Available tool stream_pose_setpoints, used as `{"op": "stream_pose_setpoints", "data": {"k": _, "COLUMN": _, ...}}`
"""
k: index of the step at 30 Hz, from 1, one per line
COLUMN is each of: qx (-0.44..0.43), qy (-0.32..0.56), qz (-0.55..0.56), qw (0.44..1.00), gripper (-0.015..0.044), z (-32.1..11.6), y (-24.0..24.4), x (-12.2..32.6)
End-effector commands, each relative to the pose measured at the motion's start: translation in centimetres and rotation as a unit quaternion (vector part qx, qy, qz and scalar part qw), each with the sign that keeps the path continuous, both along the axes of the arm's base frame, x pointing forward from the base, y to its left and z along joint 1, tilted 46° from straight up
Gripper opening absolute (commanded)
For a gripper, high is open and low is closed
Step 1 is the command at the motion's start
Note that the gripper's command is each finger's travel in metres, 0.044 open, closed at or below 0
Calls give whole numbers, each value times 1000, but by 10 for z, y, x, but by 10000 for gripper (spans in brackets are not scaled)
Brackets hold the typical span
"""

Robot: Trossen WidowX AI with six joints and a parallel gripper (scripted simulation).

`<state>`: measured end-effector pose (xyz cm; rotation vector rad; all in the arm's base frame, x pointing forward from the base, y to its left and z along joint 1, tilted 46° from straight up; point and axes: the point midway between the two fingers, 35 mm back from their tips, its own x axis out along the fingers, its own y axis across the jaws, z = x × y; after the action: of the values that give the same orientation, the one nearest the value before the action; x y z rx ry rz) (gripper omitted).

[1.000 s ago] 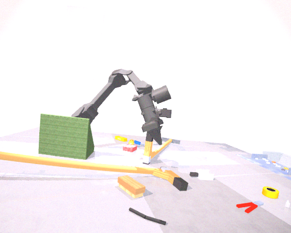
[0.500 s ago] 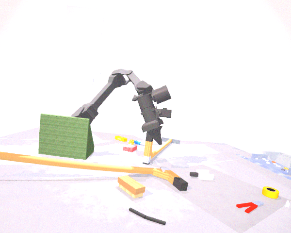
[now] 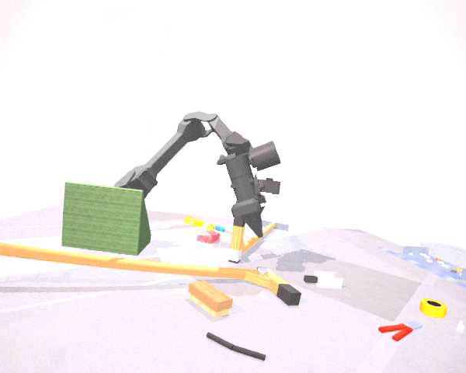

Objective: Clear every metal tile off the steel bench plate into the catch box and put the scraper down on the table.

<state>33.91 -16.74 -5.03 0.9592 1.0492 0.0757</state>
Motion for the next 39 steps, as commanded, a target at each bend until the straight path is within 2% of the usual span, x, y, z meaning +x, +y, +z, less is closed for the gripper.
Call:
{"op": "stream_pose_setpoints", "data": {"k": 1, "qx": 0, "qy": 5, "qz": 3, "qw": 1000, "gripper": 0, "z": -7, "y": -4, "x": 3}}
{"op": "stream_pose_setpoints", "data": {"k": 39, "qx": -3, "qy": 5, "qz": 3, "qw": 1000, "gripper": 0, "z": -37, "y": -50, "x": 29}}
